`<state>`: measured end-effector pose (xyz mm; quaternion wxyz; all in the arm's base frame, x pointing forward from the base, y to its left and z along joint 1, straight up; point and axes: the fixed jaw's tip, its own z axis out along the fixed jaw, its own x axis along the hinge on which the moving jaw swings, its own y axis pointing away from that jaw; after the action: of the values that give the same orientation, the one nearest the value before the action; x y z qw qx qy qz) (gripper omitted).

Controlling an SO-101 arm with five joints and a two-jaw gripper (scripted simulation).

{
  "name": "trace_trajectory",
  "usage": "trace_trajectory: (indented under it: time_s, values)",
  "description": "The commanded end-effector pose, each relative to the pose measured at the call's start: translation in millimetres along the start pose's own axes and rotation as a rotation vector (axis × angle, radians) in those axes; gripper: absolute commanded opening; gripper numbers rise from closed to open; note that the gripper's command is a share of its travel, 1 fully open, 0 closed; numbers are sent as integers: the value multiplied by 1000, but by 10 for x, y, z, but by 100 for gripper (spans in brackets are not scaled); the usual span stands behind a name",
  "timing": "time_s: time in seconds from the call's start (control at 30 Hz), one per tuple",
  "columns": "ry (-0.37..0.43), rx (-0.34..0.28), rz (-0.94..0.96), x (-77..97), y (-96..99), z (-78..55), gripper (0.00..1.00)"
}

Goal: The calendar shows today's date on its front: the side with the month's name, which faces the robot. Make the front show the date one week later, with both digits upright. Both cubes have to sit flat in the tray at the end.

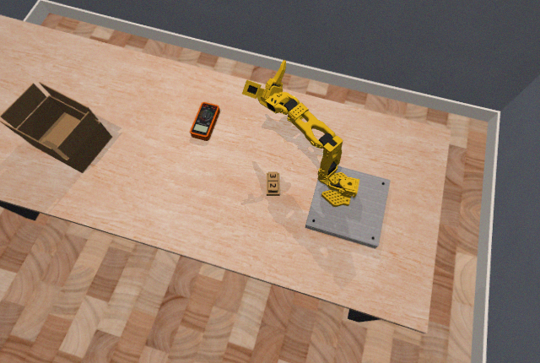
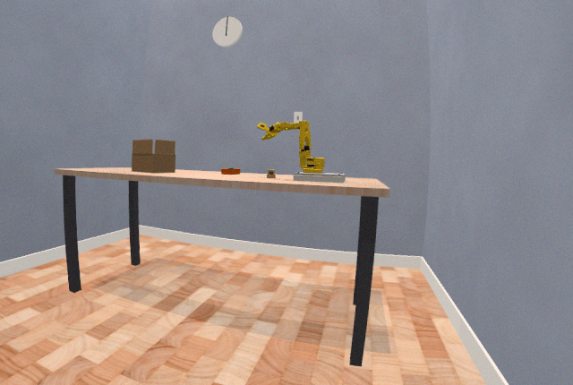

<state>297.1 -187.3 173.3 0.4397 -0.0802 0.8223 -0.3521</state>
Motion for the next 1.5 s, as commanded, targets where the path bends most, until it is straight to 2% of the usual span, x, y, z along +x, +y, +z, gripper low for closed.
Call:
trace_trajectory:
  time_s: [0.0, 1.1, 1.47]
  values:
    - [-4, 3, 1, -11, -11, -12, 100]
    - [-1, -14, -45, -13, 37, -27, 99]
    - [5, -76, -203, -15, 200, -86, 95]
